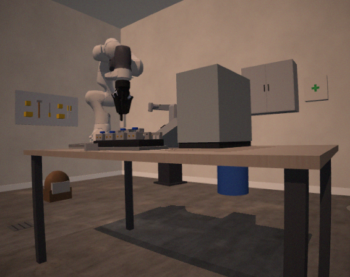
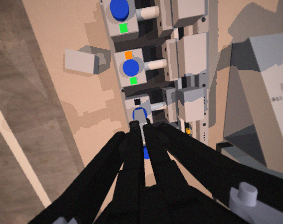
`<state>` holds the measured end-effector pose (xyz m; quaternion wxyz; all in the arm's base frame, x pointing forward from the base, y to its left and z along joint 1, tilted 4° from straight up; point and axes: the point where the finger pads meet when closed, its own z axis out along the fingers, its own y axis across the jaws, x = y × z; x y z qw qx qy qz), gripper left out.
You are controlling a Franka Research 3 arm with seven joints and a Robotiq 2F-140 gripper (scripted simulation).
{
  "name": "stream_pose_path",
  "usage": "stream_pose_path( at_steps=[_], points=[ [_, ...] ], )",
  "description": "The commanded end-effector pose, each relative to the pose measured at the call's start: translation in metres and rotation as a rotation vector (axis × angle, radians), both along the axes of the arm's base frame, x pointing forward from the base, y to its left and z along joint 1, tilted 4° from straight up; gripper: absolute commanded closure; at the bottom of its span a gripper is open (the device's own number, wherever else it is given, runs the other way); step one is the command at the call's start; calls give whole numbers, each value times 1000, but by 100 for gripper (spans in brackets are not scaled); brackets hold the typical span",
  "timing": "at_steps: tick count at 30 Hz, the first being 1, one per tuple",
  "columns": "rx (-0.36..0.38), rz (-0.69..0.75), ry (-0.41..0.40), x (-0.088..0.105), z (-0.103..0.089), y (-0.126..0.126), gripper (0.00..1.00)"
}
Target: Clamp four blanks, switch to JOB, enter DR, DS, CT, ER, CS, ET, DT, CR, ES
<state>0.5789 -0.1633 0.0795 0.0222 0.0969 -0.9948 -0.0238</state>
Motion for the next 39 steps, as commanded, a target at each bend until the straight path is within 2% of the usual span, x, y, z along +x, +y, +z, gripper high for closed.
stream_pose_path(
  at_steps=[1, 21, 39],
  points=[
    [3, 3, -1, 0, -3, 1, 100],
    [3, 3, -1, -1, -15, 2, 100],
    [3, 3, -1, -1, -15, 2, 100]
  ],
)
